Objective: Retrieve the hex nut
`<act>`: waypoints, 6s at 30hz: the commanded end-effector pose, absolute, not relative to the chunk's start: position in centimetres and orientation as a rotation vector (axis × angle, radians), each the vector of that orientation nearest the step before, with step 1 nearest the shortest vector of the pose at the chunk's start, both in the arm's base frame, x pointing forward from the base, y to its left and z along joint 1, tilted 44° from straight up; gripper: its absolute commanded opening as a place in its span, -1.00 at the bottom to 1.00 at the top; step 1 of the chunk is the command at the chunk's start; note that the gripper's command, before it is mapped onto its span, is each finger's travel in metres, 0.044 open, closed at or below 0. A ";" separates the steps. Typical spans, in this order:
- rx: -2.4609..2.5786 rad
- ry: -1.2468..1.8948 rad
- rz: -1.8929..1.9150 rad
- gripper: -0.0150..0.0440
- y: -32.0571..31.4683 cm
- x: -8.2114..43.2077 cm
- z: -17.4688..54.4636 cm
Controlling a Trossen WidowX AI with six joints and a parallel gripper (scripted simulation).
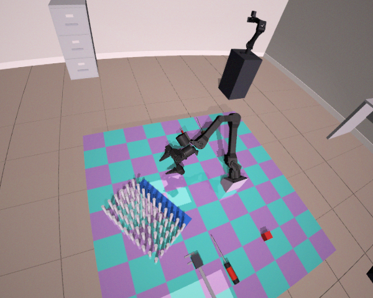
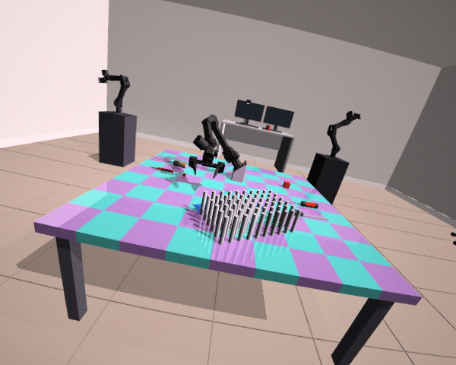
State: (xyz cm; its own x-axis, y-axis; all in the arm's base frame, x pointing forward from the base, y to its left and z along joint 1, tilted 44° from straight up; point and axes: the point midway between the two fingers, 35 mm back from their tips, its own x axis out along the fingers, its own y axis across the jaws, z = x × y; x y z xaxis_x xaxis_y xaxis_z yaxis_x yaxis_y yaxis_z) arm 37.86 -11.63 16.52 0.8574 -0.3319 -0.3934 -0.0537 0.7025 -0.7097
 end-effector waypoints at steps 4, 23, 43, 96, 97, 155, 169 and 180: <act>-1.154 0.705 -0.311 1.00 -20.1 31.7 21.6; -1.825 1.500 -0.329 1.00 -27.7 11.2 30.7; -1.951 2.192 0.076 1.00 -23.1 -0.8 34.5; -1.952 2.193 0.078 0.46 -28.6 -1.3 28.6; -1.952 2.193 0.078 0.46 -28.7 -1.3 28.5; -1.949 2.192 0.074 -0.49 -27.5 -0.8 31.9; -1.945 2.190 0.072 -0.49 -19.9 -1.0 36.9; -1.920 2.107 -0.025 -0.49 -20.3 -0.2 36.9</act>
